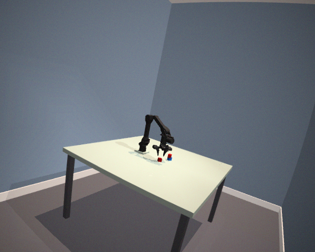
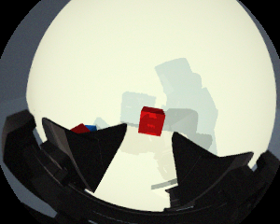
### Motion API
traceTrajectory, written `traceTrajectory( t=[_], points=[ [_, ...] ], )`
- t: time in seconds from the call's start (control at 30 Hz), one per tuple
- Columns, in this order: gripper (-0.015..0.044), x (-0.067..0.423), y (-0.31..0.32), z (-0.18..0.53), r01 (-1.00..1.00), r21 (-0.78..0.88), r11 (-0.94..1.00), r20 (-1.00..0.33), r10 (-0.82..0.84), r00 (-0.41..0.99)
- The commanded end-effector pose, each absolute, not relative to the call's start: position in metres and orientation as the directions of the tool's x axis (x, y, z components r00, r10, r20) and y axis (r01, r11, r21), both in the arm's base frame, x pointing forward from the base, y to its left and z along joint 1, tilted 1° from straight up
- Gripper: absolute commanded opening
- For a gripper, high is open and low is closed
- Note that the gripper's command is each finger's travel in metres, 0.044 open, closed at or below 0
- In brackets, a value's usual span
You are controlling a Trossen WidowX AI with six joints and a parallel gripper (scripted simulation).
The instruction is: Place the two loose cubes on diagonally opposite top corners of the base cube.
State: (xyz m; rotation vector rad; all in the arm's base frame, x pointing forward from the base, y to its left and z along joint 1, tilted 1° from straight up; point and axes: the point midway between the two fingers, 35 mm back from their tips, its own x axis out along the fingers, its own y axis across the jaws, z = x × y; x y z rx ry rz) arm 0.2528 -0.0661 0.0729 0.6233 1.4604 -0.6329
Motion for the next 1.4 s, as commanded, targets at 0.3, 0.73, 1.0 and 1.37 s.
traceTrajectory(
  t=[0.3,0.73,1.0,1.37],
  points=[
    [0.0265,0.252,-0.067,0.053,0.717,-0.004,0.698,-1.0,-0.013,0.008],
    [0.0265,0.252,-0.067,0.034,0.717,-0.004,0.698,-1.0,-0.013,0.007],
    [0.0105,0.252,-0.067,0.034,0.717,-0.004,0.698,-1.0,-0.013,0.007],
    [0.0105,0.258,-0.071,0.046,0.693,-0.003,0.721,-0.998,-0.047,0.045]
  ],
)
